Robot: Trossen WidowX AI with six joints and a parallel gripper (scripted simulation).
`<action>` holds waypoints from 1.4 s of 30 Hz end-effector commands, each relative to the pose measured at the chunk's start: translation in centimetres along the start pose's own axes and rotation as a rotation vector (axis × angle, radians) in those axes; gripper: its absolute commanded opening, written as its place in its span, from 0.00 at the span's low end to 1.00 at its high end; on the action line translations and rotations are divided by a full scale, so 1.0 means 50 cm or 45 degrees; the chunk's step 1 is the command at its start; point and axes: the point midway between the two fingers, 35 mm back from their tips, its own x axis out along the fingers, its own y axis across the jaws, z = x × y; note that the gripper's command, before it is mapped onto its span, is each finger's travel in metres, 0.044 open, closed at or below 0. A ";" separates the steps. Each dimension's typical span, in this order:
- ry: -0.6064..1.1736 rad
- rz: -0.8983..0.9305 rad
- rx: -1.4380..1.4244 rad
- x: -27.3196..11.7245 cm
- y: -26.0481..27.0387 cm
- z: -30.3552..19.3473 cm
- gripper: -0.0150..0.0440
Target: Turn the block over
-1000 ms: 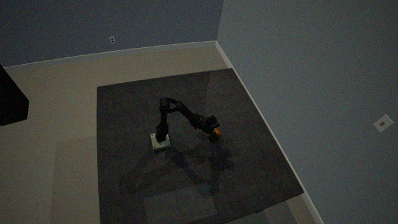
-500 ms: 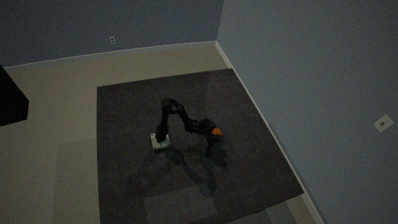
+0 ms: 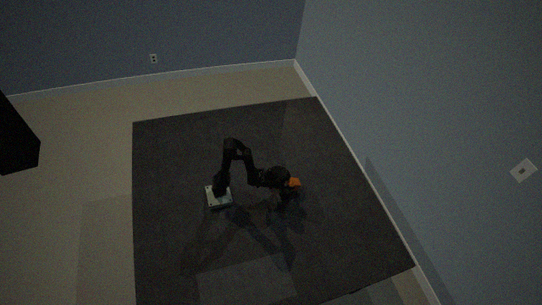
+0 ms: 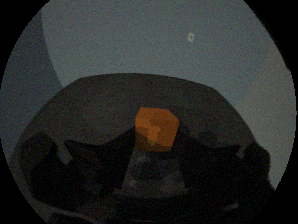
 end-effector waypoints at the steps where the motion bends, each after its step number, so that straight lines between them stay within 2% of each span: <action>1: 0.004 0.006 0.008 -0.001 0.002 -0.006 0.25; 7: 0.004 0.006 0.008 -0.001 0.002 -0.006 0.25; 24: 0.004 0.006 0.008 -0.001 0.002 -0.006 1.00; 42: 0.004 0.006 0.008 -0.001 0.002 -0.006 1.00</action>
